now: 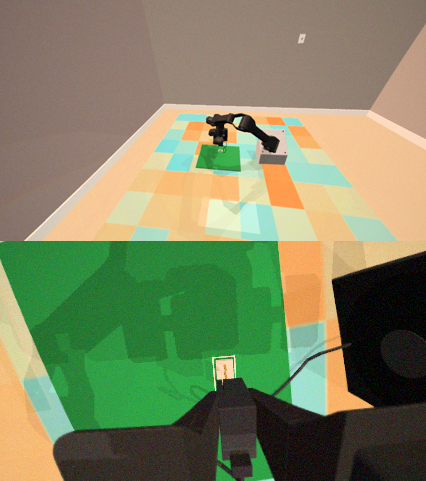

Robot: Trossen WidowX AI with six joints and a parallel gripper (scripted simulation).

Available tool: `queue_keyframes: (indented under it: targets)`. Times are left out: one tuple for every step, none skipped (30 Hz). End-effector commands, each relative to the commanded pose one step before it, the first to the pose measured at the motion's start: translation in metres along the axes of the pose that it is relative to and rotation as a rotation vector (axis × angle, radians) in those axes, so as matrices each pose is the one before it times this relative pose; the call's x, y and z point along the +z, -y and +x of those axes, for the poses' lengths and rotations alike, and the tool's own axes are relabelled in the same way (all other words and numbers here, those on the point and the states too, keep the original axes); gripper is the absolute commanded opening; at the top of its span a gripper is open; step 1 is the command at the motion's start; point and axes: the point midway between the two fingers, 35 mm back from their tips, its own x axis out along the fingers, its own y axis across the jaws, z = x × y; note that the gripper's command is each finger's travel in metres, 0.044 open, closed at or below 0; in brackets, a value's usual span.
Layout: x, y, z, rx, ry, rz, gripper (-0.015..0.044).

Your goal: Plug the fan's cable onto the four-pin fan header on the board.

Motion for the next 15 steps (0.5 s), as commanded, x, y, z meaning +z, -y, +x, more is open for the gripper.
queue_keyframes:
  targets:
    - [0.00126,0.00156,0.00337,-0.00286,-0.00225,-0.0021,0.0000]
    - [0.00017,-0.00004,0.00405,0.00010,0.00002,0.0000,0.0000]
    - [0.00015,-0.00009,0.00582,0.00024,-0.00001,-0.0001,0.0000]
    - [0.00004,-0.00015,0.00673,0.00041,-0.00007,-0.0001,0.0000]
    - [-0.00003,-0.00007,0.00273,0.00021,-0.00005,0.0000,0.0000]
    - [0.00000,0.00000,0.00000,0.00000,0.00000,0.0000,0.0000]
    - [0.00000,0.00000,0.00000,0.00000,0.00000,0.0000,0.0000]
    - [0.00000,0.00000,0.00000,0.00000,0.00000,0.0000,0.0000]
    - [0.00000,0.00000,0.00000,0.00000,0.00000,0.0000,0.0000]
    - [0.00000,0.00000,0.00000,0.00000,0.00000,0.0000,0.0000]
    - [0.00000,0.00000,0.00000,0.00000,0.00000,0.0000,0.0000]
    - [0.00000,0.00000,0.00000,0.00000,0.00000,0.0000,0.0000]
    - [0.00000,0.00000,0.00000,0.00000,0.00000,0.0000,0.0000]
    - [0.00000,0.00000,0.00000,0.00000,0.00000,0.0000,0.0000]
    - [0.00000,0.00000,0.00000,0.00000,0.00000,0.0000,0.0000]
